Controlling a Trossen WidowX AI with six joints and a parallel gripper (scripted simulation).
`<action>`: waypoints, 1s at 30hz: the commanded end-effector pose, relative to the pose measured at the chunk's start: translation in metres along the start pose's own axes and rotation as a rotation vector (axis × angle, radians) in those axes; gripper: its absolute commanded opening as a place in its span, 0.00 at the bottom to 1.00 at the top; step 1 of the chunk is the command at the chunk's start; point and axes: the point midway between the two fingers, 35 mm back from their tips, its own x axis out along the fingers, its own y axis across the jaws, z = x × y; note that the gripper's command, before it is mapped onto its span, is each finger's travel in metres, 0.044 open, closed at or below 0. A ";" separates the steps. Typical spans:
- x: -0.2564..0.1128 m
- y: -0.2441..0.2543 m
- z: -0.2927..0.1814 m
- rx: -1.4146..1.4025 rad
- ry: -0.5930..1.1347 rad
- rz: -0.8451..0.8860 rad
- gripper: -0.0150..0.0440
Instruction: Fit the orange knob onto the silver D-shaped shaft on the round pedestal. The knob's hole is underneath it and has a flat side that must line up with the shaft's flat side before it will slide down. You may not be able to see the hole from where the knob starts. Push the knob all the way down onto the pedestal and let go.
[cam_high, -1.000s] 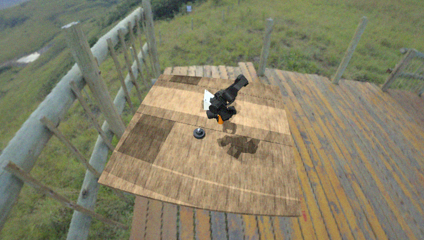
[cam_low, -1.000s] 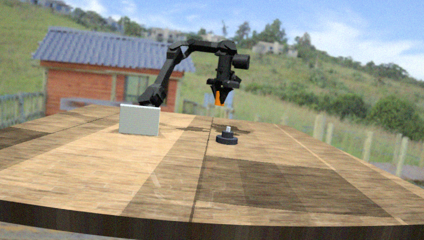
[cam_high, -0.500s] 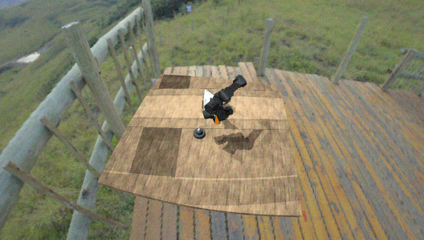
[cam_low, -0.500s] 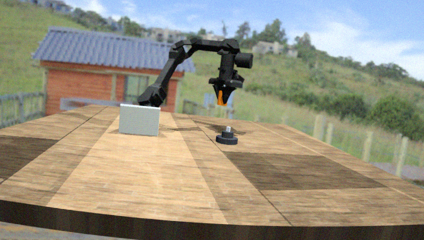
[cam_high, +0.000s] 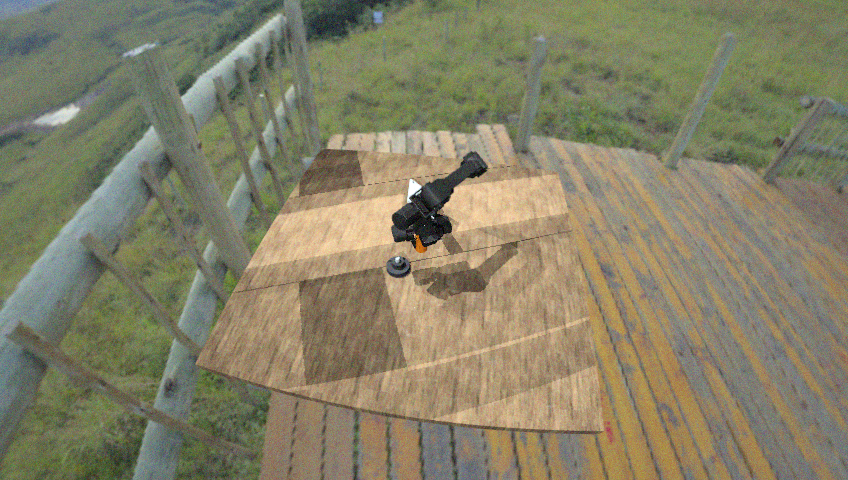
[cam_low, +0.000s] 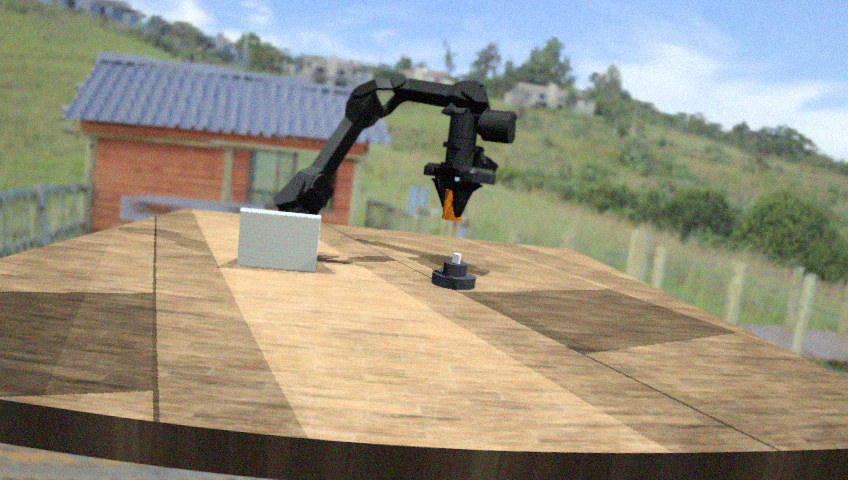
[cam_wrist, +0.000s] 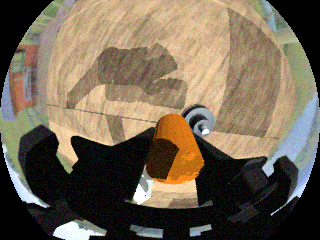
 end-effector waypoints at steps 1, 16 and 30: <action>0.003 -0.014 -0.004 -0.001 -0.002 -0.006 0.25; 0.021 -0.058 -0.018 -0.002 -0.002 -0.006 0.25; 0.035 -0.078 -0.027 -0.002 -0.002 -0.005 0.25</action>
